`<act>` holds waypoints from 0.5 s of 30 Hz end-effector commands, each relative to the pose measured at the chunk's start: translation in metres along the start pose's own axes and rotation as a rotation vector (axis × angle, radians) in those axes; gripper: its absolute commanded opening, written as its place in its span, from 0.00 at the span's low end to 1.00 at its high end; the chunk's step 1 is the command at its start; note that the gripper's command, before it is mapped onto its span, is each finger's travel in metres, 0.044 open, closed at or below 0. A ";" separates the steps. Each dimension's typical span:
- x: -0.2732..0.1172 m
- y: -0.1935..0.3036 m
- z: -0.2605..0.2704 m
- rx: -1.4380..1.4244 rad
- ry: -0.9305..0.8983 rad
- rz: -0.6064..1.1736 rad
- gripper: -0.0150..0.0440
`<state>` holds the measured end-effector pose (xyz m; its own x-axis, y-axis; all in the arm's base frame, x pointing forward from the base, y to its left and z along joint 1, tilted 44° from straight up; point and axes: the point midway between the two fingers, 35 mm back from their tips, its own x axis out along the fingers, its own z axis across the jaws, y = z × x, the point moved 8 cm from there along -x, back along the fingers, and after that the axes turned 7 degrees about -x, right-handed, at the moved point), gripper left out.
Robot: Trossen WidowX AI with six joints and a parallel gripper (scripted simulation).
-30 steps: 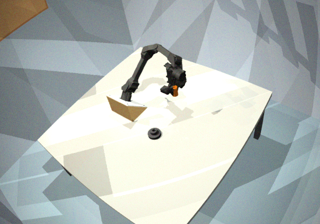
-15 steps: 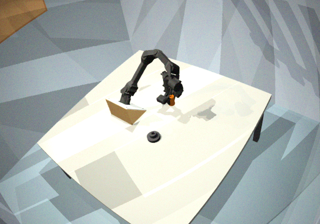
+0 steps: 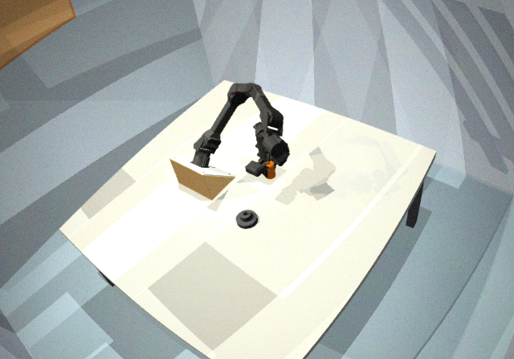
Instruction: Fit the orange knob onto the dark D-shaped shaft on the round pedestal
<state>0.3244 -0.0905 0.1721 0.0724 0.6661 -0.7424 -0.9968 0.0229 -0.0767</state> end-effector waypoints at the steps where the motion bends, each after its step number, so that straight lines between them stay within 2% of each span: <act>1: 0.001 0.002 -0.011 -0.002 0.008 0.003 0.25; 15: 0.009 0.006 -0.051 -0.008 0.009 0.008 0.25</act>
<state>0.3219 -0.1158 0.1377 0.0651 0.6633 -0.7455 -0.9972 0.0152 -0.0735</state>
